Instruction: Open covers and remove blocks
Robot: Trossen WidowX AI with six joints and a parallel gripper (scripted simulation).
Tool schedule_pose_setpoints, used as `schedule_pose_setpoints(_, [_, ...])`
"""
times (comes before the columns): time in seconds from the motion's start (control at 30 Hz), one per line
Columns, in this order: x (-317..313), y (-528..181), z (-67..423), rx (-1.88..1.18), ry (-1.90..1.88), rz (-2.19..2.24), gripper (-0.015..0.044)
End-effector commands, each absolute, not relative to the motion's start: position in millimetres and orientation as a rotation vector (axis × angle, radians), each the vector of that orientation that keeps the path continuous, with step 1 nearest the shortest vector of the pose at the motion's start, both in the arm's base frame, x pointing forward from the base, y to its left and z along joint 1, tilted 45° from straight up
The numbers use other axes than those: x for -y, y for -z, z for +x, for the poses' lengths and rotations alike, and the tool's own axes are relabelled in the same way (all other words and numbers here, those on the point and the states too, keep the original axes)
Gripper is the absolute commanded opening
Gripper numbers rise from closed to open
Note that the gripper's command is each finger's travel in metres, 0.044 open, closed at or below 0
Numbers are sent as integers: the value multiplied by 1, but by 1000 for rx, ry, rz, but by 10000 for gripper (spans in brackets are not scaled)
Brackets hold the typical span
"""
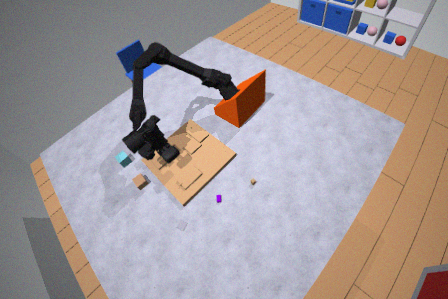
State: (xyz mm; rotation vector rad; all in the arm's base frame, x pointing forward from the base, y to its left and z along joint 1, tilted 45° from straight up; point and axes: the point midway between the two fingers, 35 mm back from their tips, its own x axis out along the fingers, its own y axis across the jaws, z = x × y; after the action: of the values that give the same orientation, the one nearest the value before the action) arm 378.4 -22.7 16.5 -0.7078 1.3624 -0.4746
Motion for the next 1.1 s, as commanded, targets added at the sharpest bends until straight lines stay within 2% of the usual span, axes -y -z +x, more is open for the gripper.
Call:
schedule_pose_setpoints(0.0, [19,-22,382,-1352,480,-704,0])
schedule_pose_setpoints(1.07, [-7,-45,377,-1364,467,-720,0])
